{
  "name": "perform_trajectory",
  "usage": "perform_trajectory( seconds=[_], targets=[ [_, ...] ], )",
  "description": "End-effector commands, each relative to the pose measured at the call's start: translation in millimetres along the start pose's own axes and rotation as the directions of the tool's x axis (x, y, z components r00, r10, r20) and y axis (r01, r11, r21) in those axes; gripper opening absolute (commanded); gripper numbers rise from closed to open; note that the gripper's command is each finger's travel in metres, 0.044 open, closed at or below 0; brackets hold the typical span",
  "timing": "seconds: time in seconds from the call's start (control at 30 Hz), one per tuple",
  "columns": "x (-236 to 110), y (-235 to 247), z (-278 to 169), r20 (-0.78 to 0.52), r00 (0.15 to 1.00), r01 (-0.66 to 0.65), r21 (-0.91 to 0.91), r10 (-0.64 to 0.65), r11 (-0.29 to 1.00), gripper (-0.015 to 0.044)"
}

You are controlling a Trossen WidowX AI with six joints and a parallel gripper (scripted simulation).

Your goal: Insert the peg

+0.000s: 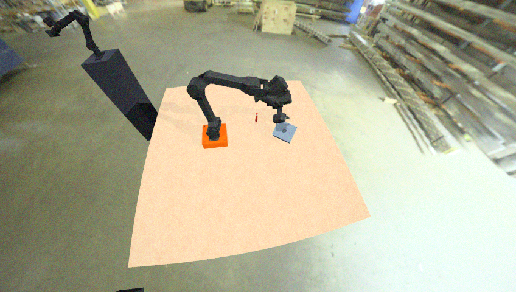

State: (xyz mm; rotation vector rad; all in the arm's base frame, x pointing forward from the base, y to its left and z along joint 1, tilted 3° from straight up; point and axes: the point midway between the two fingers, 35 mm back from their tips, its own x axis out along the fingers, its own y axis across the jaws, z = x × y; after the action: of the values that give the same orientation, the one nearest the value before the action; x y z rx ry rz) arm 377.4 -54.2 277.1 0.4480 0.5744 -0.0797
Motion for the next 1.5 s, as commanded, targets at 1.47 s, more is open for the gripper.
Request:
perform_trajectory(
  seconds=[1.47],
  targets=[
    [39,77,-227,-0.679,0.668,0.482,0.082,-0.305,0.873,0.044]
  ],
)
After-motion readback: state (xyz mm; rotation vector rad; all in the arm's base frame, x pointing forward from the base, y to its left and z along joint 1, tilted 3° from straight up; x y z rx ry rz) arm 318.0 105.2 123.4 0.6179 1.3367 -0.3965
